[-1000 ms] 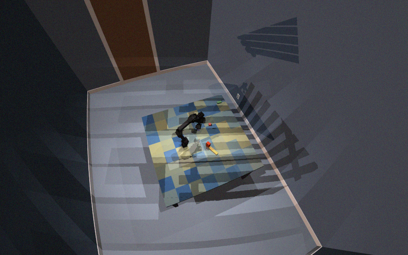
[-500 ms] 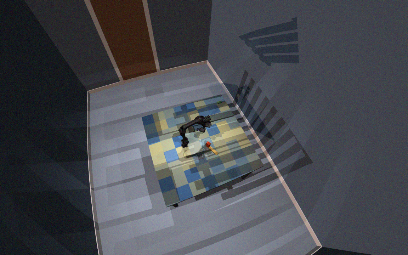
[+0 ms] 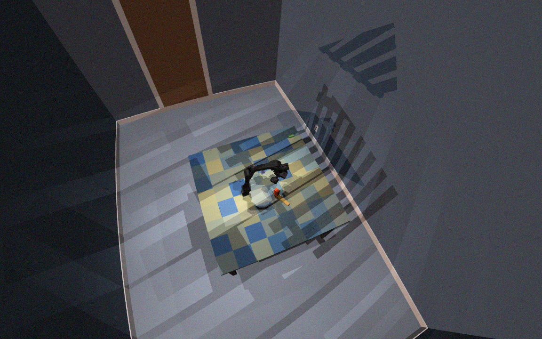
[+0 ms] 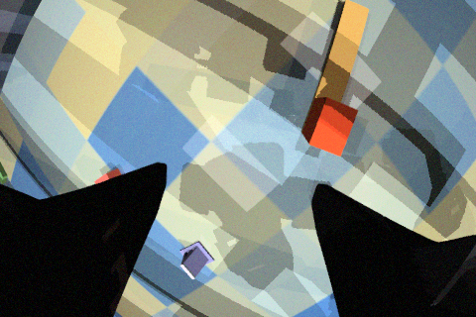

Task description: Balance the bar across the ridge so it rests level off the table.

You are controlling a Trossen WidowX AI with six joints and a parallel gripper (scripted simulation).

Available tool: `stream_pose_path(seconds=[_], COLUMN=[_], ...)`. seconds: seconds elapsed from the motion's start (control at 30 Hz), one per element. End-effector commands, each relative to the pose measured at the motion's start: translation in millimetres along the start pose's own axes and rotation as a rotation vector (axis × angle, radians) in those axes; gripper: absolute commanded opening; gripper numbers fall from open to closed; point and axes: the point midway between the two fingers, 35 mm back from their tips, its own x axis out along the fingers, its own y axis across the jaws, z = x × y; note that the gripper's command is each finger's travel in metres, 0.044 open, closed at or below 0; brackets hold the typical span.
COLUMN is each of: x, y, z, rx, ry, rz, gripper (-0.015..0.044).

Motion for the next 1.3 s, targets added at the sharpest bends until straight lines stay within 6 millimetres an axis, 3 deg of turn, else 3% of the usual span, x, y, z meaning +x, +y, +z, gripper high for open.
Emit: stream_pose_path(seconds=[0.0,0.57,0.77,1.27], x=[11.6,66.9,77.4,167.1], y=[-12.2,-80.9,-82.7,-100.6], z=[16.6,76.8,78.0,68.0], rx=[0.031,0.166,0.167,0.167], ry=[0.01,0.112,0.113,0.113], rz=[-0.047,-0.215,-0.216,-0.216], gripper=[0.0315,0.0315,0.0315,0.0315])
